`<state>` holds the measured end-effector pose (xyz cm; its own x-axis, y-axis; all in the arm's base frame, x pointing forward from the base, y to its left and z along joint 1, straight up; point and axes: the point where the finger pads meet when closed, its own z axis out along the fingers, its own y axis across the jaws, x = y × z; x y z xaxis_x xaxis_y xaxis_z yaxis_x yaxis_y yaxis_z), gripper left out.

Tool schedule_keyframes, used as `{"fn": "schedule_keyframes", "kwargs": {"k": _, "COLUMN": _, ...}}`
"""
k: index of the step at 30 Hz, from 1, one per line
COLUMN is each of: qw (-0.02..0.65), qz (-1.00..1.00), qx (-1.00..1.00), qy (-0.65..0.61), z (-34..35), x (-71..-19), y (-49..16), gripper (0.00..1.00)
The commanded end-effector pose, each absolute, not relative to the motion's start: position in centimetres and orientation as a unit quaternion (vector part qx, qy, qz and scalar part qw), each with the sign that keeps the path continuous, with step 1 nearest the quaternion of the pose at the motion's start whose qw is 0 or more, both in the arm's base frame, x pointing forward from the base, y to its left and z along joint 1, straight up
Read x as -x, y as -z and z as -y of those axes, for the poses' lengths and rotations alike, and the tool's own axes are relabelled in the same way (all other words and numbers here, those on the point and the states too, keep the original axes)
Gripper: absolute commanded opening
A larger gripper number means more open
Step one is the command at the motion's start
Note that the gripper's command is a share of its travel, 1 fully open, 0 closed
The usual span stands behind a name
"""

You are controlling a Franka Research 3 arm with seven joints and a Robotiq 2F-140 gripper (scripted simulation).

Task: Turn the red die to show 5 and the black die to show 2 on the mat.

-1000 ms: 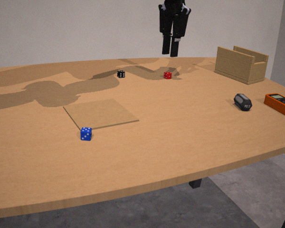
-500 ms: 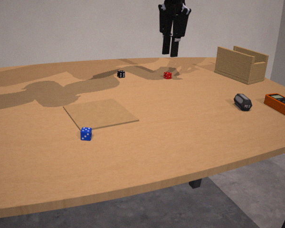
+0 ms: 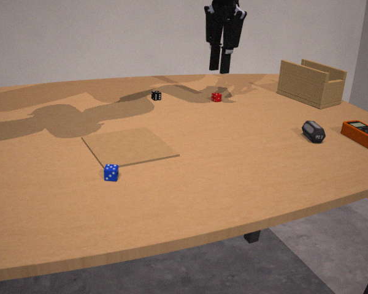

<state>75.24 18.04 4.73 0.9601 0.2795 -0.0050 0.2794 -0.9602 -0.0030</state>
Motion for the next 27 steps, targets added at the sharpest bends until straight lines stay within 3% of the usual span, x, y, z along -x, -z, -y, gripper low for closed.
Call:
{"fn": "schedule_keyframes", "kwargs": {"k": 1, "qw": 0.000, "qz": 0.144, "qx": 0.990, "qy": -0.003, "z": -17.9, "x": -75.2, "y": -4.5, "gripper": 0.29}}
{"fn": "schedule_keyframes", "kwargs": {"k": 27, "qw": 0.000, "qz": 0.144, "qx": 0.990, "qy": -0.003, "z": -18.0, "x": -75.3, "y": -1.4, "gripper": 0.29}}
